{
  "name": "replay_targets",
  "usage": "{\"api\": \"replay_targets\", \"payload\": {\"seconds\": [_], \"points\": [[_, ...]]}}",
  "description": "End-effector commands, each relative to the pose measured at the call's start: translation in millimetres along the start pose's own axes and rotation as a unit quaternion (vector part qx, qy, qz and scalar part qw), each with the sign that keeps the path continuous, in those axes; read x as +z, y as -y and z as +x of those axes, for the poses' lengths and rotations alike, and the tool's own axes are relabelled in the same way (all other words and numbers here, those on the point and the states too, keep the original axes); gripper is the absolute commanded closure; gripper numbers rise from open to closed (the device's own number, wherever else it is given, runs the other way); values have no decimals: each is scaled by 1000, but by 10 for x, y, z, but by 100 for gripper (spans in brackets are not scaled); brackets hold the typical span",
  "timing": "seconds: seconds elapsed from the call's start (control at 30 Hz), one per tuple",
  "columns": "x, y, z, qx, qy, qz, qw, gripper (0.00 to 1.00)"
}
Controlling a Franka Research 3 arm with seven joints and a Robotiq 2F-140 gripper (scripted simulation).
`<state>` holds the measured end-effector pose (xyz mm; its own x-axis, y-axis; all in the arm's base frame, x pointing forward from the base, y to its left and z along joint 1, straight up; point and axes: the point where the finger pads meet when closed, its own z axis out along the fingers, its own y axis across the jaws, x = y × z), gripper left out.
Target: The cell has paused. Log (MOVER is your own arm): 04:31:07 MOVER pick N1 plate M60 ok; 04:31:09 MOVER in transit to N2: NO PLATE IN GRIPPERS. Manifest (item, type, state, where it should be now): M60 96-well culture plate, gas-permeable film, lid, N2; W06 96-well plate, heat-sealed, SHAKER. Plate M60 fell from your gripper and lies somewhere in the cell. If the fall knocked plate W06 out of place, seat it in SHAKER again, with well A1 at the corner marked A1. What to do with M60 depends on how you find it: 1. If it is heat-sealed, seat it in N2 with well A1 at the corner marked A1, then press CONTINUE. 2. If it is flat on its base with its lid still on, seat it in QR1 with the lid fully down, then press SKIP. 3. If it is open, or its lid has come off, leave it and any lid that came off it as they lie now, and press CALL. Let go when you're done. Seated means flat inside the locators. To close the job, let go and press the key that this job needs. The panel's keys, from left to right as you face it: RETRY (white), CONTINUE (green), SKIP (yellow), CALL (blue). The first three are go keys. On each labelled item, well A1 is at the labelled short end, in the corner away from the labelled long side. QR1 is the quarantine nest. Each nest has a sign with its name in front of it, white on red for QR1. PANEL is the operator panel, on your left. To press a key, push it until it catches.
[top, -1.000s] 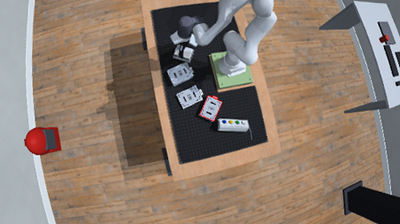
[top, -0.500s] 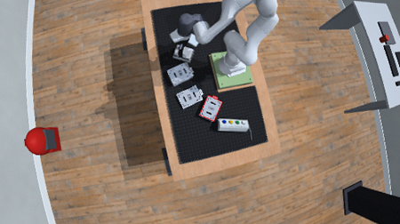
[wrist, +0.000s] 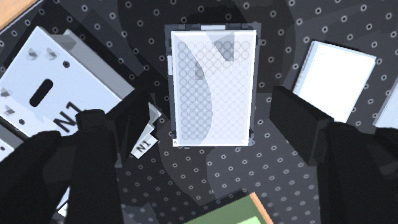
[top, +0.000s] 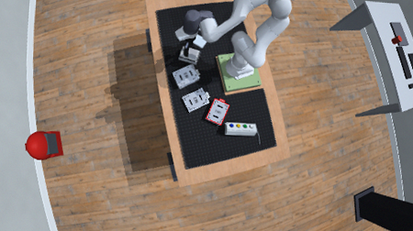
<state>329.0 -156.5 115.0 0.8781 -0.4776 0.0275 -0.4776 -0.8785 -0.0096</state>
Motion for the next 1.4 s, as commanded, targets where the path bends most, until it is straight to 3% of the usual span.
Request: {"api": "replay_targets", "payload": {"seconds": [0.0, 0.37, 0.4, 1.37], "points": [[-65, -40, -67, -1, 11, -5, 1000, 30], [-116, -40, -66, -1, 11, -5, 1000, 30], [-116, -40, -66, -1, 11, -5, 1000, 90], [-116, -40, -66, -1, 11, -5, 1000, 90]]}}
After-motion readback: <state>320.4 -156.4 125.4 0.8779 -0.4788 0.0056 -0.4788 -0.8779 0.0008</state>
